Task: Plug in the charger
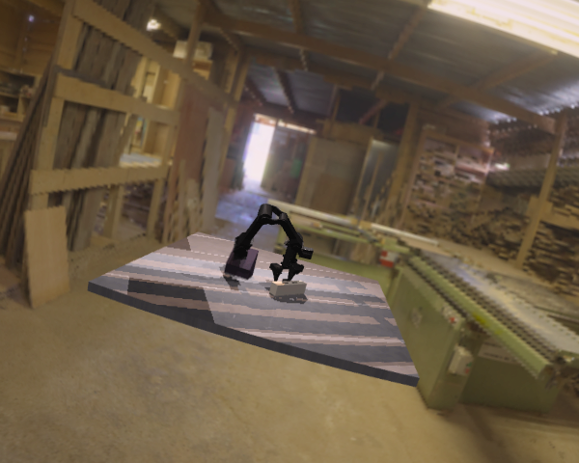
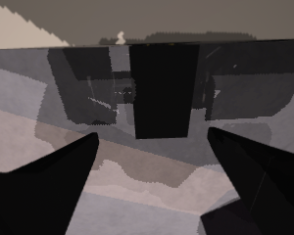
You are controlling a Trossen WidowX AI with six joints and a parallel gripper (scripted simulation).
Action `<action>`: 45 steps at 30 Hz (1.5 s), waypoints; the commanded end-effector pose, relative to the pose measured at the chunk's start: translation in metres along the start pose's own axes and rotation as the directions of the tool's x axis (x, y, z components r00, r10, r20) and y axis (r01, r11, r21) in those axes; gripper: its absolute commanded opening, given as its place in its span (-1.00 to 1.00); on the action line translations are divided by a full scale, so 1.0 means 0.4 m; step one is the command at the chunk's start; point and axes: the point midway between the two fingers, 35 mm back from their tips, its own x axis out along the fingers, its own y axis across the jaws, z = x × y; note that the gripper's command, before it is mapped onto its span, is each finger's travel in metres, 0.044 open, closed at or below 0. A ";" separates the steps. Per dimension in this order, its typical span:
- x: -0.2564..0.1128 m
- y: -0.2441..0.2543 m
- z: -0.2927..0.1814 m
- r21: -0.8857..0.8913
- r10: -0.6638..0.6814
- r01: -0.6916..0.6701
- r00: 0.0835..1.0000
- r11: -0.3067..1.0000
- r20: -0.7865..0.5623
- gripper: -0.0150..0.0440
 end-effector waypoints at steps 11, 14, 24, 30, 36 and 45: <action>0.007 -0.004 -0.073 0.000 -0.002 0.002 1.000 1.000 -0.008 1.00; 0.008 -0.004 -0.075 0.000 -0.002 0.002 1.000 1.000 -0.008 1.00; -0.170 -0.005 -0.034 0.001 -0.012 0.013 0.852 1.000 0.523 1.00; -0.188 -0.004 -0.033 0.002 -0.002 0.001 0.825 1.000 0.565 1.00; -0.188 -0.004 -0.033 0.002 -0.002 0.001 0.825 1.000 0.565 1.00; -0.188 -0.004 -0.033 0.002 -0.002 0.001 0.825 1.000 0.565 1.00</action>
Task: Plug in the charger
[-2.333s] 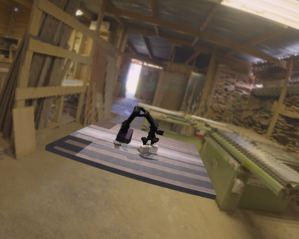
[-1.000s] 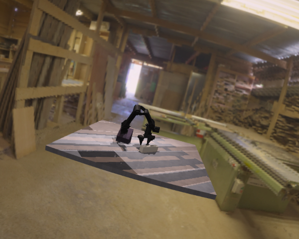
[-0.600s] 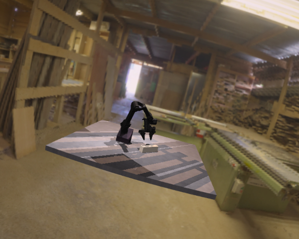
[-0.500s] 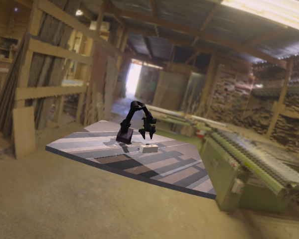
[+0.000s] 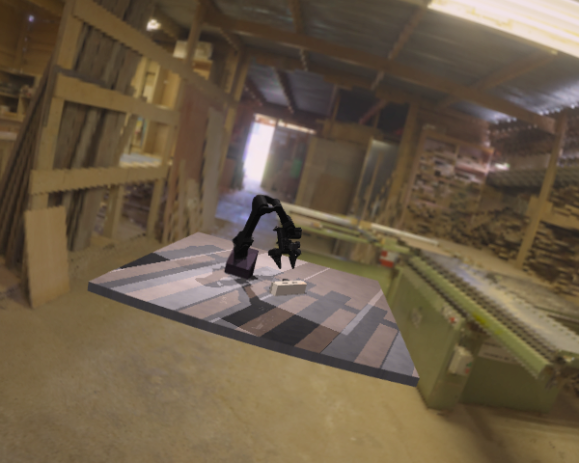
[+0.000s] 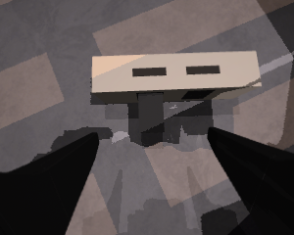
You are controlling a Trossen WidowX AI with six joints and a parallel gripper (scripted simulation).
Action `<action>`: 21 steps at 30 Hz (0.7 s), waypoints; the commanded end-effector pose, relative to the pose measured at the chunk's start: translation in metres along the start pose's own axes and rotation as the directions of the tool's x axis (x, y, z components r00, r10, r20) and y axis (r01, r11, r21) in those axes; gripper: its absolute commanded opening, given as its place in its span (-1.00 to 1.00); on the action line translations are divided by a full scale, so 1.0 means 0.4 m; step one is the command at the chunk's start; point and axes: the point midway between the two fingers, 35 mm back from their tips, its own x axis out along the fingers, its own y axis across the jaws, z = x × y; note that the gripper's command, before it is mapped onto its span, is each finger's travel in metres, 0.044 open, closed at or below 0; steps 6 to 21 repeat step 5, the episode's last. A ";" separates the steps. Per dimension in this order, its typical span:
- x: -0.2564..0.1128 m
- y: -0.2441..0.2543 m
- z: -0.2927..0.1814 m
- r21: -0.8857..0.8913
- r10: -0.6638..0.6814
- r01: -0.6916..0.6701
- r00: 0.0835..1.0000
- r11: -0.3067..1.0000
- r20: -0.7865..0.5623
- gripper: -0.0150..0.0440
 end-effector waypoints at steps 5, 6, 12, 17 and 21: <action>0.000 -0.002 0.001 0.003 -0.002 0.002 1.000 1.000 0.007 1.00; 0.000 -0.002 0.001 0.003 -0.002 0.002 1.000 1.000 0.007 1.00; 0.000 -0.002 0.001 0.003 -0.002 0.002 1.000 1.000 0.007 1.00; 0.000 -0.002 0.001 0.003 -0.002 0.002 1.000 1.000 0.007 1.00; 0.000 -0.002 0.001 0.003 -0.002 0.002 1.000 1.000 0.007 1.00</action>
